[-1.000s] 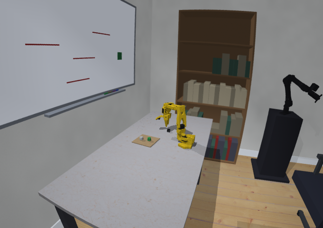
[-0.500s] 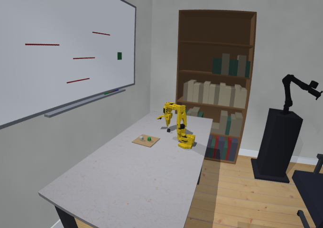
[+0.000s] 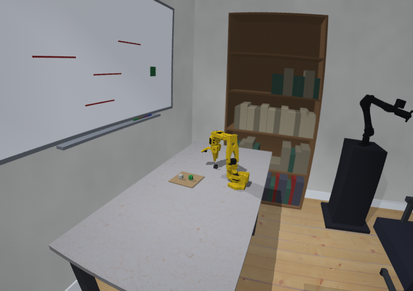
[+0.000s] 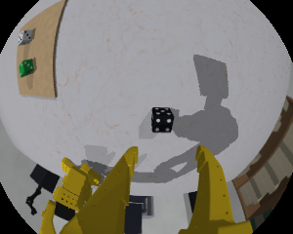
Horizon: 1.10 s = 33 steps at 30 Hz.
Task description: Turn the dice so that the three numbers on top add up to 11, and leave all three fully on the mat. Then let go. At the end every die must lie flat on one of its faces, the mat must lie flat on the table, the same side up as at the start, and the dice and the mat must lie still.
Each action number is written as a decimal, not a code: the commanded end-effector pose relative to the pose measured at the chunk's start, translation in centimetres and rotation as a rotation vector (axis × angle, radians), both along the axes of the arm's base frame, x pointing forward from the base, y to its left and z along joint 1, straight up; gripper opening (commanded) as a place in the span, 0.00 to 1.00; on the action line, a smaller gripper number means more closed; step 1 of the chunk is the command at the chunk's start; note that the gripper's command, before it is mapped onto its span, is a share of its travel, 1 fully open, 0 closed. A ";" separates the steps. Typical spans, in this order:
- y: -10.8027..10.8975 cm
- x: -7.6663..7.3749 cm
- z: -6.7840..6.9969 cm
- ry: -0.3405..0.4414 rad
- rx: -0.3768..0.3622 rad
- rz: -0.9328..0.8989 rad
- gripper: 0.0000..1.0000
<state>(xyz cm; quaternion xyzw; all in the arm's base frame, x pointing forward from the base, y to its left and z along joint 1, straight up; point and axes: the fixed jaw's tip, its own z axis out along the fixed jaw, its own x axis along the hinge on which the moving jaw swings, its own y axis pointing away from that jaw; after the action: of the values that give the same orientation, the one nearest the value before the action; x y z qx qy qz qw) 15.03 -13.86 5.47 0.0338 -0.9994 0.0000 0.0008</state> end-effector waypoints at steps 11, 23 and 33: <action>-0.5 0.2 0.9 -0.046 -0.044 0.001 0.28; -0.6 0.3 0.5 -0.046 -0.044 0.001 0.28; -0.7 0.4 -0.7 -0.046 -0.044 0.001 0.28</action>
<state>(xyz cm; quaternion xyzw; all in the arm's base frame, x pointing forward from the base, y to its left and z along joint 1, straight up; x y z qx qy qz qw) 15.16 -14.06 4.62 0.0340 -0.9994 0.0073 -0.0061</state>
